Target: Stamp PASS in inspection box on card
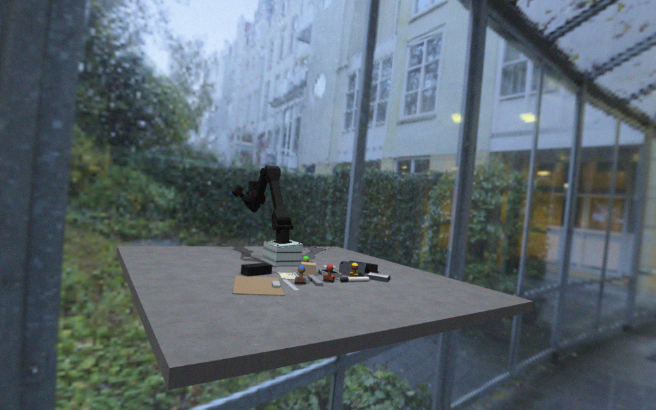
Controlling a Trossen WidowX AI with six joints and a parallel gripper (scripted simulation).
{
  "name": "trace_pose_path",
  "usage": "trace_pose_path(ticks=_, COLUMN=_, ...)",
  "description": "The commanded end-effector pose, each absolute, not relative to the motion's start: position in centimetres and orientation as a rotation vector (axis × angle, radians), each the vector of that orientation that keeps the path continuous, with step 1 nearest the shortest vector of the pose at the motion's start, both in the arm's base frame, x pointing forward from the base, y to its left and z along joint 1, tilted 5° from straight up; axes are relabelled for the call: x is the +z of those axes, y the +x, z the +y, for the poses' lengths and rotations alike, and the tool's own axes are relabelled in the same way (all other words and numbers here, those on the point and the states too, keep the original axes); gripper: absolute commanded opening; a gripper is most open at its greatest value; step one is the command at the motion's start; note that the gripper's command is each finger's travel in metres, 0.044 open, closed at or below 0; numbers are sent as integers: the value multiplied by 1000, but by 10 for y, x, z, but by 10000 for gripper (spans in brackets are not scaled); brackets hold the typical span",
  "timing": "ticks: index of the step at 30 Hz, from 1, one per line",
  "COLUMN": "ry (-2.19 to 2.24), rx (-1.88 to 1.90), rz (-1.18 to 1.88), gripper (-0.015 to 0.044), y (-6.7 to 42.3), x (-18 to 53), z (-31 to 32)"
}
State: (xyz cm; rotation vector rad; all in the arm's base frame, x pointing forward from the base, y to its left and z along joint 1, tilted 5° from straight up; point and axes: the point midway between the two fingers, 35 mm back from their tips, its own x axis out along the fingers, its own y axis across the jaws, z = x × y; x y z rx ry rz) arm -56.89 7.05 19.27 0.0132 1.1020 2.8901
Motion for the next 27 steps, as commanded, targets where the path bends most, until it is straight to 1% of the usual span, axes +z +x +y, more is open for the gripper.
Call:
trace_pose_path(ticks=1, ry=12, rx=2885, rz=1099, gripper=374, y=-568, x=192, z=74)
trace_pose_path(ticks=3, ry=5, rx=2841, rz=1074, gripper=321, y=-563, x=189, z=97)
trace_pose_path(ticks=7, ry=-19, rx=2711, rz=1008, gripper=221, y=-540, x=180, z=165)
trace_pose_path(ticks=11, ry=-42, rx=2595, rz=962, gripper=221, y=-513, x=172, z=221)
trace_pose_path(ticks=17, ry=-84, rx=2406, rz=909, gripper=221, y=-457, x=160, z=299)
trace_pose_path(ticks=27, ry=-116, rx=2066, rz=869, gripper=221, y=-336, x=139, z=397)
